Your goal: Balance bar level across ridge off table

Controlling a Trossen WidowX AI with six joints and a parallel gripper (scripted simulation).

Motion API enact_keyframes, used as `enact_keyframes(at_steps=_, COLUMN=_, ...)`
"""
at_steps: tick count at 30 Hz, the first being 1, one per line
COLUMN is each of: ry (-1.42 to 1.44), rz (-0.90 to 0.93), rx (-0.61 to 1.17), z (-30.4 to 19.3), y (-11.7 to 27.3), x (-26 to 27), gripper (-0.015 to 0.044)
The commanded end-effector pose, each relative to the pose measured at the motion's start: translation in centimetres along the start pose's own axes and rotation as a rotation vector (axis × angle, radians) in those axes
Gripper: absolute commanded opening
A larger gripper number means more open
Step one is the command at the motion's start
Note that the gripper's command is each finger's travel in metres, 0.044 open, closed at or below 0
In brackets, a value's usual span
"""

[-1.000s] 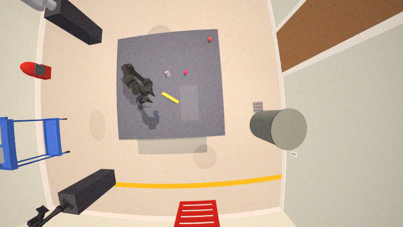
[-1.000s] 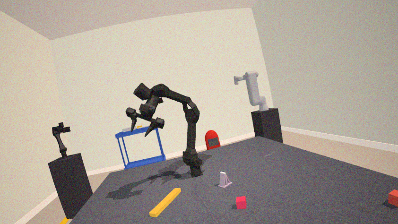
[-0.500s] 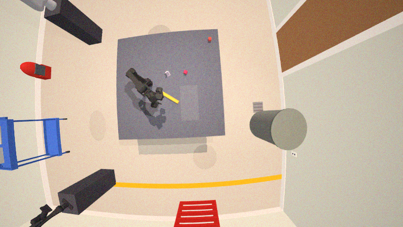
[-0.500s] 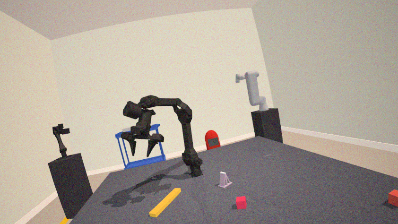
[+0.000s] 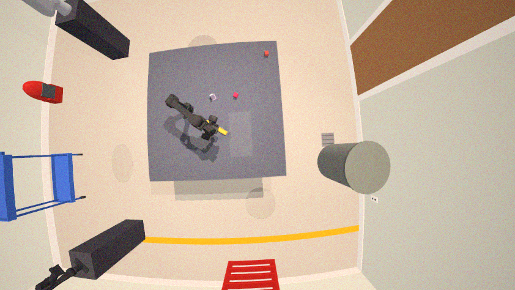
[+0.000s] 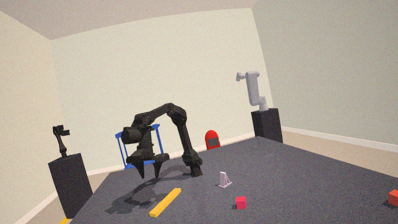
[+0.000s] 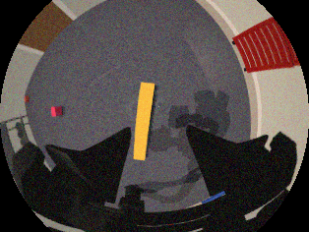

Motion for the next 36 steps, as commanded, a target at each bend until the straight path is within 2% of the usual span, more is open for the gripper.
enact_keyframes(at_steps=1, ry=-0.073, rz=0.029, rx=0.081, z=0.1, y=-2.8, x=1.1, gripper=0.0315)
enact_keyframes(at_steps=7, ry=-0.165, rz=0.052, rx=0.178, z=-0.1, y=-6.0, x=2.6, gripper=0.0315)
enact_keyframes(at_steps=14, ry=-0.167, rz=0.053, rx=0.181, z=-0.2, y=-6.5, x=2.6, gripper=0.0315)
enact_keyframes(at_steps=22, ry=-0.167, rz=0.053, rx=0.181, z=-0.9, y=-10.4, x=2.9, gripper=0.0315)
enact_keyframes(at_steps=36, ry=-0.167, rz=0.053, rx=0.181, z=-1.1, y=-11.7, x=3.0, gripper=0.0315)
Point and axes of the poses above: the point midway between the two fingers, 35 mm back from their tips, its own y axis back along the fingers, its own x axis across the jaws, z = x × y, the point moved 2 cm from there along y, back along the fingers, and after that the axes turned 9 degrees about y, right-handed, at the moved point
